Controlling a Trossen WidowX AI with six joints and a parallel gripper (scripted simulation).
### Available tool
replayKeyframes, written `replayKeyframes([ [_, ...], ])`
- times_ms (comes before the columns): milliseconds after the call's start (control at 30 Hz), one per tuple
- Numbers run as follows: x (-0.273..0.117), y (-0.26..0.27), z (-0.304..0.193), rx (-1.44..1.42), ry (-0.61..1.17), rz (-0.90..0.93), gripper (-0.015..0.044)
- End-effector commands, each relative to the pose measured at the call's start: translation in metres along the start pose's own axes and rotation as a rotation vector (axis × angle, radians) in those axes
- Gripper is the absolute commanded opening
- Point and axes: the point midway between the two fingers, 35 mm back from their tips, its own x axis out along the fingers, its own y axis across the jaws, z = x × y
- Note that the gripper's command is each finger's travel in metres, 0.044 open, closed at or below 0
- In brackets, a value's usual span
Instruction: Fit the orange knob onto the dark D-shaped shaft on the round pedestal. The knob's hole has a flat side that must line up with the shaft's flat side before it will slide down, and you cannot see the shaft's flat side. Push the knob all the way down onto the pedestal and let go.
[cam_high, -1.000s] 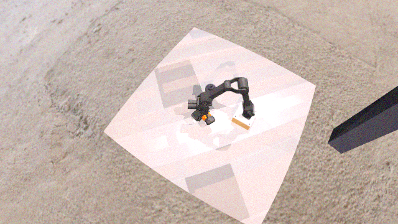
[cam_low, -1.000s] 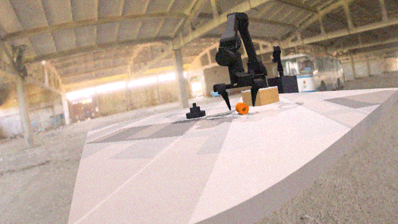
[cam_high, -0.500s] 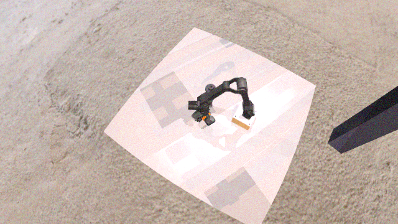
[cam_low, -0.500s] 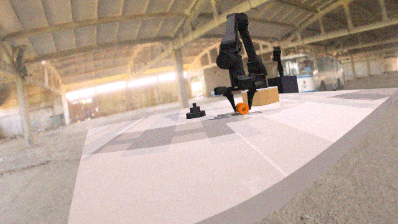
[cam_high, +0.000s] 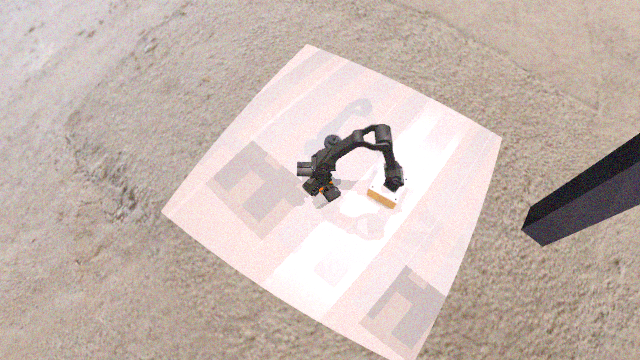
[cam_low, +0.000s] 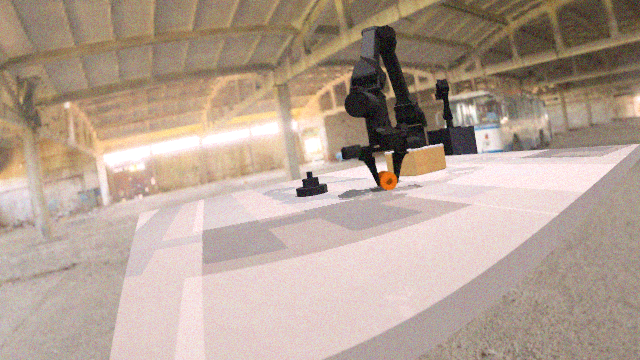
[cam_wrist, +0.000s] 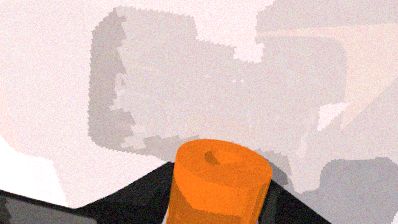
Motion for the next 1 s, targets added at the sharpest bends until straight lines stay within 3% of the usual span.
replayKeyframes([
  [0, 0.000, 0.000, 0.000, 0.003, -0.002, 0.002, 0.0179],
  [967, -0.013, 0.000, -0.023, 0.001, -0.413, -0.003, 0.0179],
])
